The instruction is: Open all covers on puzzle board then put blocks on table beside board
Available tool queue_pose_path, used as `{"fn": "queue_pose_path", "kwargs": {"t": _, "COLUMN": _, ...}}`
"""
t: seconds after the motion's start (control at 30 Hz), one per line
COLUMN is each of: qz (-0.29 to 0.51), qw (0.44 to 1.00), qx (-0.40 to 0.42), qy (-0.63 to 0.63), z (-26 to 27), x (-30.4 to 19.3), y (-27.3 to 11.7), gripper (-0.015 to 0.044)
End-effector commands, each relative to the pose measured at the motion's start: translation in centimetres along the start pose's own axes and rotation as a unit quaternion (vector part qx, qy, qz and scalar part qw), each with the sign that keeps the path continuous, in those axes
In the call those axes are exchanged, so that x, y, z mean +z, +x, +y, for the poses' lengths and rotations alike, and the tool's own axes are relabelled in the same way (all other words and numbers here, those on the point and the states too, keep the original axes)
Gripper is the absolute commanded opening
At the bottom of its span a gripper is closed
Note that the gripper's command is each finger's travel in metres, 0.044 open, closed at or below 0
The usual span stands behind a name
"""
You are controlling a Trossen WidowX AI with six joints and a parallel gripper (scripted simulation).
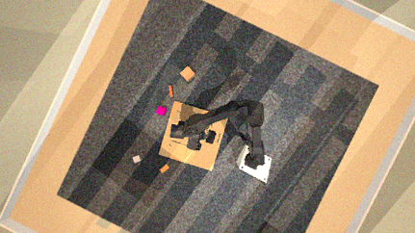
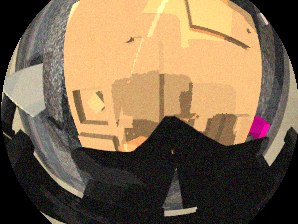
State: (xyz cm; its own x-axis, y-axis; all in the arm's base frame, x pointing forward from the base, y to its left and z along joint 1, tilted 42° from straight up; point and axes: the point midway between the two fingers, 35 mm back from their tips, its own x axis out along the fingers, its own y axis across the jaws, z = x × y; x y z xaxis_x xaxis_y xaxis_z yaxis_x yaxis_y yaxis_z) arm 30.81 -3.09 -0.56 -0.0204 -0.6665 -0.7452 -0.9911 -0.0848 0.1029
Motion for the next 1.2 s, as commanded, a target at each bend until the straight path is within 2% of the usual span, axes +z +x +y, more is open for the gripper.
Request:
{"fn": "queue_pose_path", "kwargs": {"t": 0.0, "qz": 0.002, "qw": 1.000, "qx": 0.000, "qy": -0.004, "z": 0.0, "x": 0.0, "y": 0.4, "gripper": 0.0000}}
{"fn": "queue_pose_path", "kwargs": {"t": 1.17, "qz": 0.003, "qw": 1.000, "qx": 0.001, "qy": -0.004, "z": 2.1, "x": -0.6, "y": 2.2, "gripper": 0.0000}}
